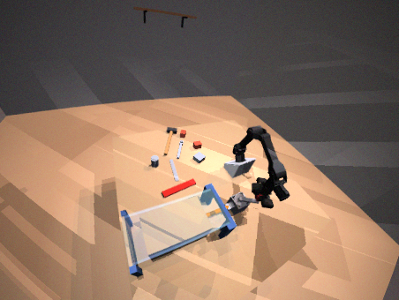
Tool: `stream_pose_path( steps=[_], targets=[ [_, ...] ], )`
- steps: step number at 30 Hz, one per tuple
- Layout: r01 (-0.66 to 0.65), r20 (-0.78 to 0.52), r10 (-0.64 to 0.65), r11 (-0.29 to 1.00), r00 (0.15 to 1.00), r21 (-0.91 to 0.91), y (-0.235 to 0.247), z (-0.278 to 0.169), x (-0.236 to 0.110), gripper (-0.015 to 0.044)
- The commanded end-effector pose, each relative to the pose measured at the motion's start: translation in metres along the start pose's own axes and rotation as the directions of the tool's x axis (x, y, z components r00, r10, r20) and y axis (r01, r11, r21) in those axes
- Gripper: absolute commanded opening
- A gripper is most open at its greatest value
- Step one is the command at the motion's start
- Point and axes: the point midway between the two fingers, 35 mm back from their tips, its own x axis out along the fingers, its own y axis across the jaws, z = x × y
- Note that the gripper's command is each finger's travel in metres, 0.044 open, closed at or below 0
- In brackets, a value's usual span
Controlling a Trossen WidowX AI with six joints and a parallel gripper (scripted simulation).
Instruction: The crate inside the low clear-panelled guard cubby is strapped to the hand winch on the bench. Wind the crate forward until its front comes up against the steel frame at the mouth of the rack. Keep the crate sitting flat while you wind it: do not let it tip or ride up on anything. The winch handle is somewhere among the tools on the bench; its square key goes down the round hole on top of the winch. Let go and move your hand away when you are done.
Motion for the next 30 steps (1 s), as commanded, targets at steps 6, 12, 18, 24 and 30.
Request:
stream_pose_path(
  steps=[6, 12, 18, 24, 30],
  targets=[
    [0.027, 0.010, -0.027, 1.000, 1.000, -0.003, -0.022, 0.004, 0.002, 0.0000],
    [0.027, 0.010, -0.027, 1.000, 1.000, -0.003, -0.030, 0.006, 0.002, 0.0000],
    [0.028, 0.010, -0.028, 1.000, 1.000, -0.003, -0.038, 0.009, 0.002, 0.0000],
    [0.029, 0.011, -0.029, 1.000, 1.000, -0.004, -0.046, 0.013, 0.002, 0.0000],
    [0.029, 0.011, -0.029, 1.000, 1.000, -0.004, -0.053, 0.018, 0.001, 0.0000]
  ],
)
